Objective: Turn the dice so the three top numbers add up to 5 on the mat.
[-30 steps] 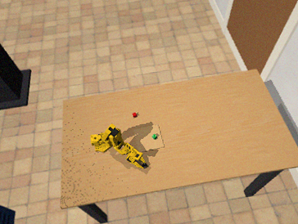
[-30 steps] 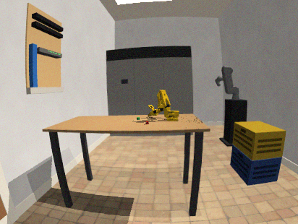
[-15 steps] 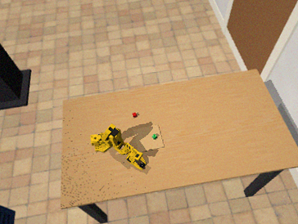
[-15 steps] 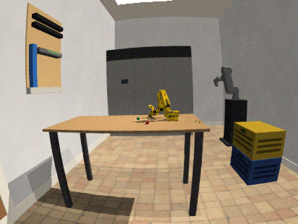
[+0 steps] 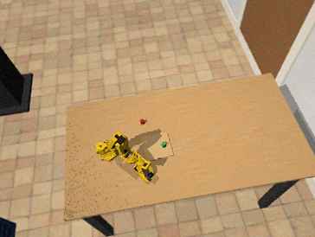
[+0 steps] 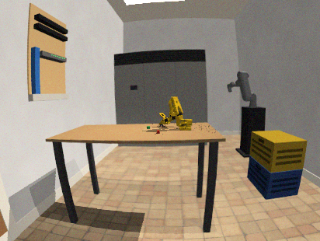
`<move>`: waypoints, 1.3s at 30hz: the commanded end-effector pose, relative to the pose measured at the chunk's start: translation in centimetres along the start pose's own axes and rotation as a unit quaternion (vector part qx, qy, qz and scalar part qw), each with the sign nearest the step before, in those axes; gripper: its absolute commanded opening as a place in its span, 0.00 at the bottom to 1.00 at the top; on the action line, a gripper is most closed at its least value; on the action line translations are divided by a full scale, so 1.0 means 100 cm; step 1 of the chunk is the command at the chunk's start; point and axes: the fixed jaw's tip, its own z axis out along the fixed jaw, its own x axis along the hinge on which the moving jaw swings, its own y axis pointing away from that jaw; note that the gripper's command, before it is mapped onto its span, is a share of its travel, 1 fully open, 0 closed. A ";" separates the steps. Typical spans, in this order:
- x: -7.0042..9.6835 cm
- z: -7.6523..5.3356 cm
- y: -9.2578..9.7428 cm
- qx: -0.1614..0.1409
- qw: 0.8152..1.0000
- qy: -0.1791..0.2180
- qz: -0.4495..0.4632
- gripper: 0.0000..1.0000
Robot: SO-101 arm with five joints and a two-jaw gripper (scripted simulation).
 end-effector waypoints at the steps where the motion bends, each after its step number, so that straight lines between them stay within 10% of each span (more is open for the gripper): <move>1: -0.009 0.002 0.003 -0.005 1.000 -0.023 0.005 0.29; 13: -0.009 -0.008 0.003 -0.009 0.996 -0.030 0.088 0.29; 30: -0.016 -0.046 0.003 -0.032 0.924 -0.050 0.377 0.29; 39: -0.014 -0.047 0.002 -0.029 0.923 -0.042 0.381 0.29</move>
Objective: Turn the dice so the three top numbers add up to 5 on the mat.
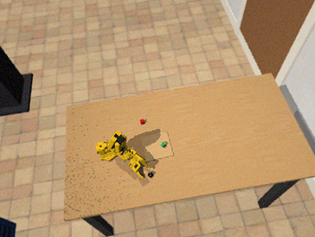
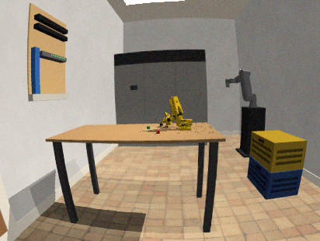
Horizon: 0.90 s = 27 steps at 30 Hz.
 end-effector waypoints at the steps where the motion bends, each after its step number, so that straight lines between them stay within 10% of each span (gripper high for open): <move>1: -0.010 -0.019 0.008 -0.026 0.990 -0.022 0.136 0.29; 27: -0.011 -0.017 0.008 -0.028 0.990 -0.025 0.135 0.29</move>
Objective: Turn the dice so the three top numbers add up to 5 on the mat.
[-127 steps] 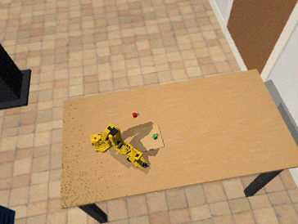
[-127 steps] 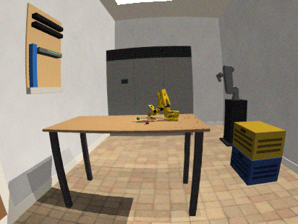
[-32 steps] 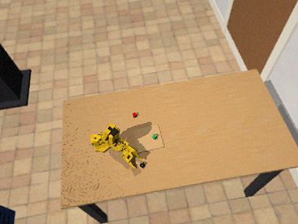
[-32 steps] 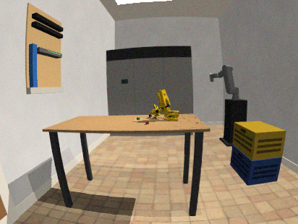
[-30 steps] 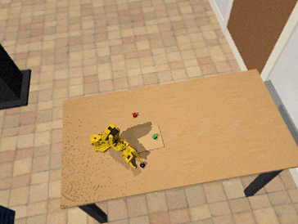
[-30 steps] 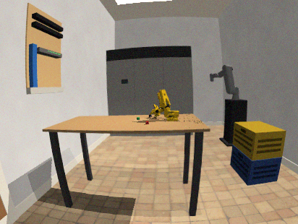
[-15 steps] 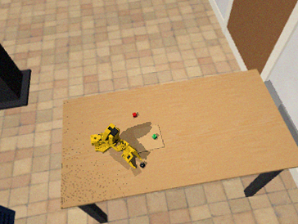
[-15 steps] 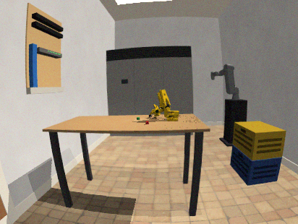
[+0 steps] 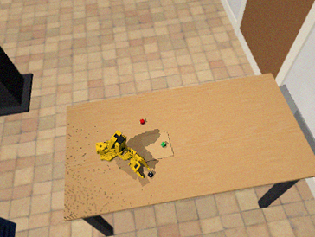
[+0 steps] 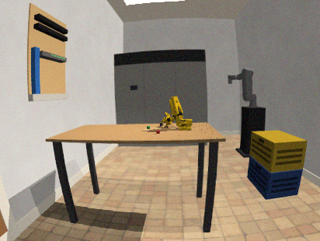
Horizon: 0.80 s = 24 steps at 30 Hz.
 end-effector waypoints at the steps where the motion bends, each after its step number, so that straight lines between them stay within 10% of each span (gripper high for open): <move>1: -0.010 -0.016 0.008 -0.028 0.990 -0.024 0.135 0.29; 24: 0.006 0.014 0.000 0.012 0.994 0.032 0.101 0.29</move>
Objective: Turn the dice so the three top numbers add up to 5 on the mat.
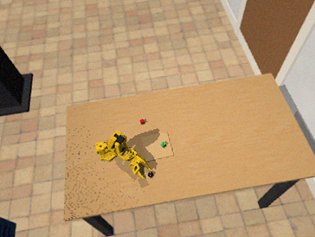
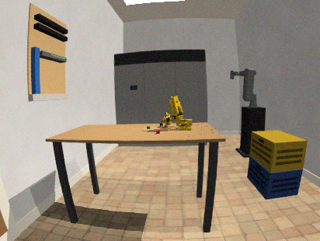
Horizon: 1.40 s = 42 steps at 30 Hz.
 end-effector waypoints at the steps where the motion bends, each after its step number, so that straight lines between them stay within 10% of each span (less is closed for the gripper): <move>1: 0.013 0.011 -0.005 0.025 0.999 0.045 0.017 0.29; 26: 0.030 0.063 -0.013 0.080 0.985 0.138 -0.071 0.29; 42: 0.022 0.066 -0.003 0.088 0.974 0.174 -0.117 0.29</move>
